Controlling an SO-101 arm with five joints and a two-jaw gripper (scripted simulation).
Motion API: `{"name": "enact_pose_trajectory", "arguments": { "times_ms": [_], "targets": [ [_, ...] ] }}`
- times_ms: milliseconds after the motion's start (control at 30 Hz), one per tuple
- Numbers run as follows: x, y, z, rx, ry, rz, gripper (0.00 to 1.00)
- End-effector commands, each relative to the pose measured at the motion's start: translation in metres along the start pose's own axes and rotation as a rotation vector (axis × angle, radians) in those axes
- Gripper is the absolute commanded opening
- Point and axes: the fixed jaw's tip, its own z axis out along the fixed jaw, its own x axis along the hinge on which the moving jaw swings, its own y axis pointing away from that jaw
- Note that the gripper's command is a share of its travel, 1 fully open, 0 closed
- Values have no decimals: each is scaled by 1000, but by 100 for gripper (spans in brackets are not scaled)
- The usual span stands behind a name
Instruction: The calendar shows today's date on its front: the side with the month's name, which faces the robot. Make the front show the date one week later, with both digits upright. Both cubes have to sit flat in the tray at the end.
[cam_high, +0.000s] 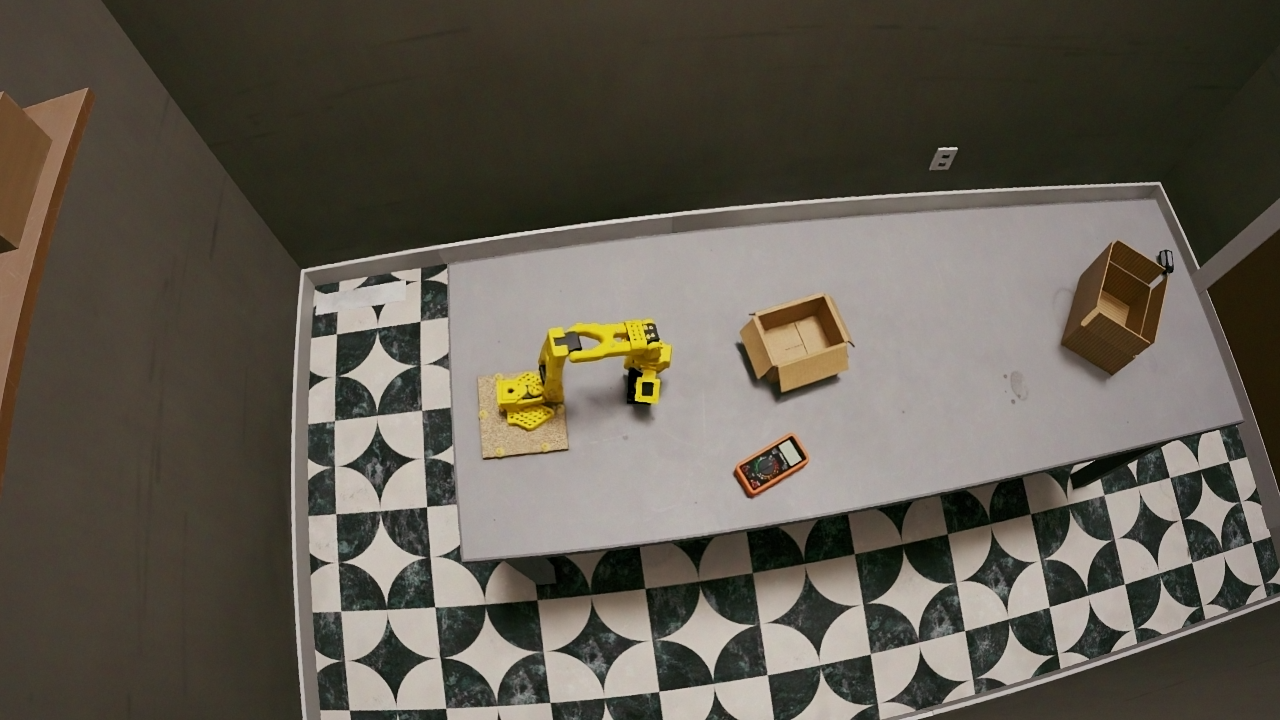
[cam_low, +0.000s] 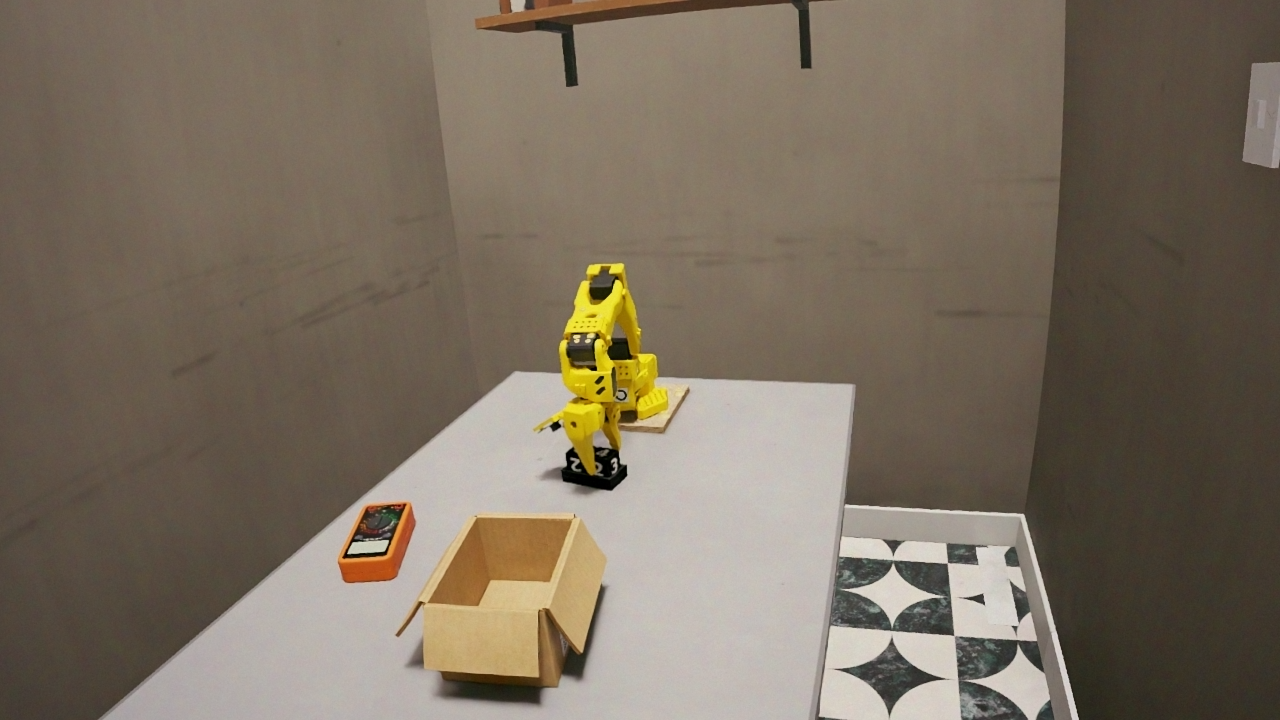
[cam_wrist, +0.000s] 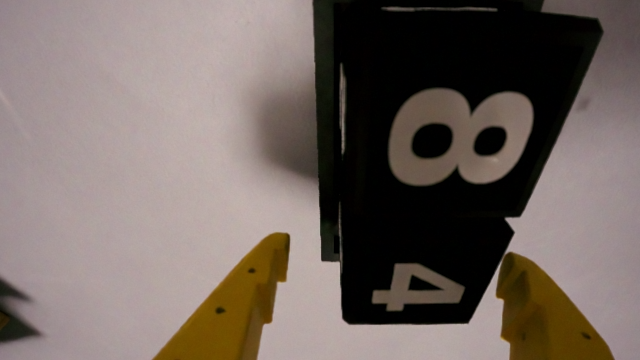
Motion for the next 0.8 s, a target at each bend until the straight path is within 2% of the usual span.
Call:
{"name": "enact_pose_trajectory", "arguments": {
  "times_ms": [0,767],
  "targets": [
    [-3,-2,5,19,-6,-2,35],
    [-3,-5,5,19,-6,-6,31]
  ]
}}
